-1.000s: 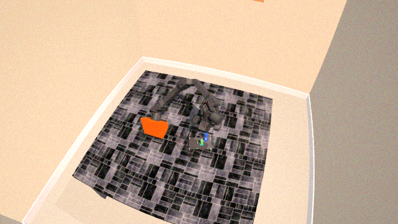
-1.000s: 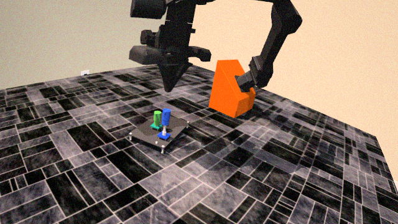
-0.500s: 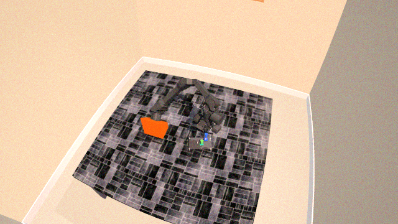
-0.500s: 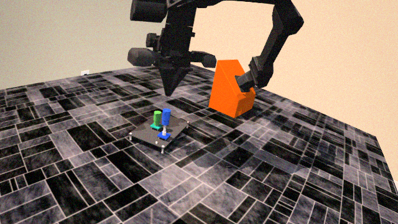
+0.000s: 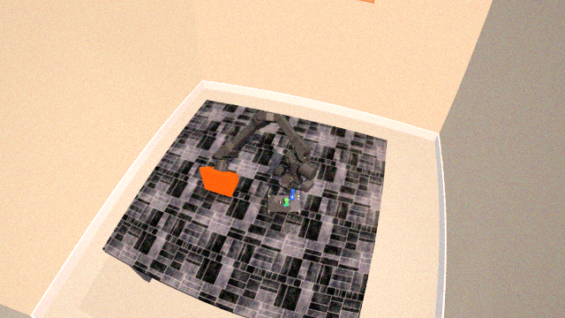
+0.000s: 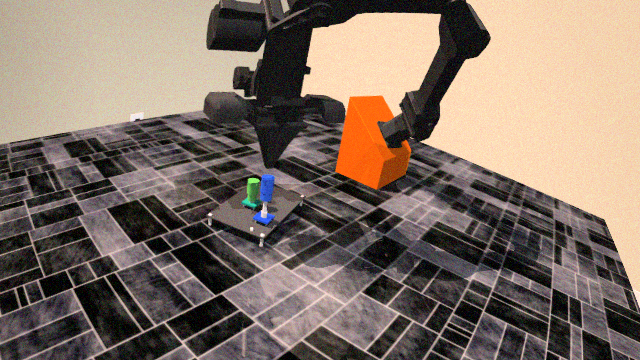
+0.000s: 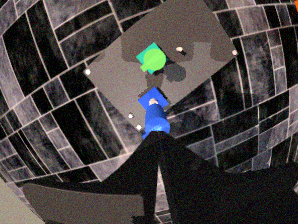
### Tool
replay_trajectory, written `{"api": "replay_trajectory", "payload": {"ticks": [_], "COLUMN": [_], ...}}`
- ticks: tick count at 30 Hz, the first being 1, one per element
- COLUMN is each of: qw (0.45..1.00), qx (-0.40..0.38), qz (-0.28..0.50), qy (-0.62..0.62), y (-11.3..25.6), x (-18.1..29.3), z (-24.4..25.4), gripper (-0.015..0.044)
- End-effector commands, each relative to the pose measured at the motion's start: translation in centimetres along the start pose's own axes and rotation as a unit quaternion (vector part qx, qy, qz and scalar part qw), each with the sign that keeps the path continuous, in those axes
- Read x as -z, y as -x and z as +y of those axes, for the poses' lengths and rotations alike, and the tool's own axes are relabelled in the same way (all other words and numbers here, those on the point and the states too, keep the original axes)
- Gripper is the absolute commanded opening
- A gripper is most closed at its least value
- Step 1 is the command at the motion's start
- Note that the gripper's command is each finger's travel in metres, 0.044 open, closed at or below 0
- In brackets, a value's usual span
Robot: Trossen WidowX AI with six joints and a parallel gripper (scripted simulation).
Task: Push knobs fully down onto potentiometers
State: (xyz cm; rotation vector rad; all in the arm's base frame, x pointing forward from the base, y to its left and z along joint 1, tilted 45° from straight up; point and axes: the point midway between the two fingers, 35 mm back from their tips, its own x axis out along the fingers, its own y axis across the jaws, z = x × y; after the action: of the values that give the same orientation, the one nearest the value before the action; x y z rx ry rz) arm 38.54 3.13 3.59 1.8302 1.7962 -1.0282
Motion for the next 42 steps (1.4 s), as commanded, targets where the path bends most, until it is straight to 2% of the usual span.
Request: {"api": "replay_trajectory", "payload": {"ticks": [1,42], "qw": [1.000,1.000], "qx": [0.002,0.002], "qz": [0.002,0.002], "qy": [-0.001,-0.001], "y": [-0.73,-1.39], "x": [0.13,0.14], "z": [-0.11,-0.12], "gripper": [0.0000,0.0000]}}
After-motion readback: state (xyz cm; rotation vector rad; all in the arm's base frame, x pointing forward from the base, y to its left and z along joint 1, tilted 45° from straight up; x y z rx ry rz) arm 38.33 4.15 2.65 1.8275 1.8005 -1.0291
